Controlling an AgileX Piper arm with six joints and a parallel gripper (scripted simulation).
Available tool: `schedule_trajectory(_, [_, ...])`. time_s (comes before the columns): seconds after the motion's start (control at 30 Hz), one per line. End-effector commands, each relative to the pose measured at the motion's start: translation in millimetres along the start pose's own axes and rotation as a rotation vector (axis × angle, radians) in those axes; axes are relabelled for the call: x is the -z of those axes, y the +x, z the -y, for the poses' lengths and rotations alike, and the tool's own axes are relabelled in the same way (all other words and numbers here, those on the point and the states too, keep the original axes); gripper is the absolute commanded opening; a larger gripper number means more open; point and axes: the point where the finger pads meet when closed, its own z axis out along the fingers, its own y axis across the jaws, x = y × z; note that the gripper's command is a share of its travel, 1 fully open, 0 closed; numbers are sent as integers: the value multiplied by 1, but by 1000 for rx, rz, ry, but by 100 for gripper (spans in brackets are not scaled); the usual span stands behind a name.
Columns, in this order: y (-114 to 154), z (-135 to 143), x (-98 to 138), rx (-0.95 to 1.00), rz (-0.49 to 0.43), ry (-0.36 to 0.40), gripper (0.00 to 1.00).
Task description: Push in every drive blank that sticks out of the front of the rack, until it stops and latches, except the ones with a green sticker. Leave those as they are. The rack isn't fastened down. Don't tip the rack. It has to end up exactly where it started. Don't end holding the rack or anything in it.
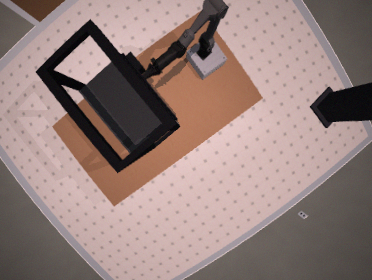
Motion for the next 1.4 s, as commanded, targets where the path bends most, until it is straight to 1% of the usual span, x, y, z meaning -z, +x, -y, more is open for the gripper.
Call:
schedule_trajectory(0.0, [1,-1,-3,0,-1,-1,0])
schedule_trajectory(0.63, [1,-1,-5,0,-1,-1,0])
schedule_trajectory(0.8, [1,-1,0,0,-1,-1,0])
schedule_trajectory(0.9, [1,-1,15,0,-1,-1,0])
schedule_trajectory(1.1, [1,-1,66,0,-1,-1,0])
schedule_trajectory(1.2, [1,-1,88,0,-1,-1,0])
schedule_trajectory(1.3, [1,-1,101,0,-1,-1,0])
schedule_trajectory(1.37, [1,-1,101,0,-1,-1,0])
